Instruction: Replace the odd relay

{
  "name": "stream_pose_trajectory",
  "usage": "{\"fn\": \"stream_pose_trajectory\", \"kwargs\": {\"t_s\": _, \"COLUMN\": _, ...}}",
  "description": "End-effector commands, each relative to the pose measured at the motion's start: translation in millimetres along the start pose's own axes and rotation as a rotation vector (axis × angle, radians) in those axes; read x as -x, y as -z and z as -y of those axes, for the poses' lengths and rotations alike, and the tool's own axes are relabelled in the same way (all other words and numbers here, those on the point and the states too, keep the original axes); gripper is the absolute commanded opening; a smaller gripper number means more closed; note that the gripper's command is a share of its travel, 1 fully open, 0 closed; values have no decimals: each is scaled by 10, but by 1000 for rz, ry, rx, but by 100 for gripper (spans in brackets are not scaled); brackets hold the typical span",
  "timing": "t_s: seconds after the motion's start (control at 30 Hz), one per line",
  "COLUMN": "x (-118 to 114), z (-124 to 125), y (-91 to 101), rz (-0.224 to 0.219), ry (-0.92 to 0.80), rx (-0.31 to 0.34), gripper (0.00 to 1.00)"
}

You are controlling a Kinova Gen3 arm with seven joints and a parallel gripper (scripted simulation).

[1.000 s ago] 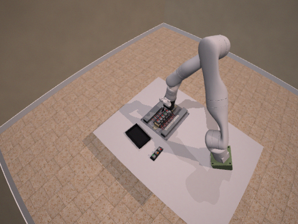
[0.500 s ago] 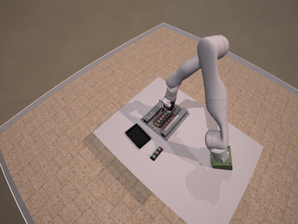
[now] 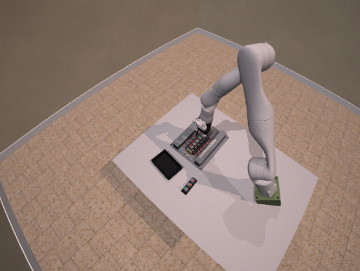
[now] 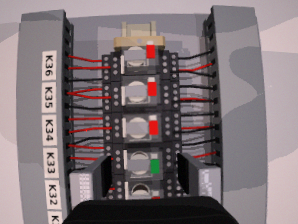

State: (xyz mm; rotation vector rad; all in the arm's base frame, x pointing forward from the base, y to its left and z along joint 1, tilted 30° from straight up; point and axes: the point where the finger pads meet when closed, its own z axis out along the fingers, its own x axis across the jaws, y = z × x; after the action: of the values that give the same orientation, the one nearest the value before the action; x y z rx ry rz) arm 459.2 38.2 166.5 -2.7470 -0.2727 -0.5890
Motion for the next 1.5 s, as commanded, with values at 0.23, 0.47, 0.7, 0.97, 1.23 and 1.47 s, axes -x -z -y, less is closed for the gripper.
{"fn": "stream_pose_trajectory", "kwargs": {"t_s": 0.23, "x": -2, "z": 3, "y": -35, "rz": 0, "ry": 1, "rx": -1, "gripper": 100}}
{"fn": "stream_pose_trajectory", "kwargs": {"t_s": 0.47, "x": -1, "z": 7, "y": -73, "rz": 1, "ry": 2, "rx": -2, "gripper": 100}}
{"fn": "stream_pose_trajectory", "kwargs": {"t_s": 0.7, "x": -1, "z": 10, "y": -99, "rz": 1, "ry": 3, "rx": -3, "gripper": 100}}
{"fn": "stream_pose_trajectory", "kwargs": {"t_s": 0.97, "x": -1, "z": 8, "y": -153, "rz": 1, "ry": 2, "rx": -2, "gripper": 100}}
{"fn": "stream_pose_trajectory", "kwargs": {"t_s": 1.23, "x": 1, "z": 19, "y": -208, "rz": 1, "ry": 3, "rx": -3, "gripper": 100}}
{"fn": "stream_pose_trajectory", "kwargs": {"t_s": 1.47, "x": 0, "z": 16, "y": -232, "rz": 0, "ry": 1, "rx": -1, "gripper": 100}}
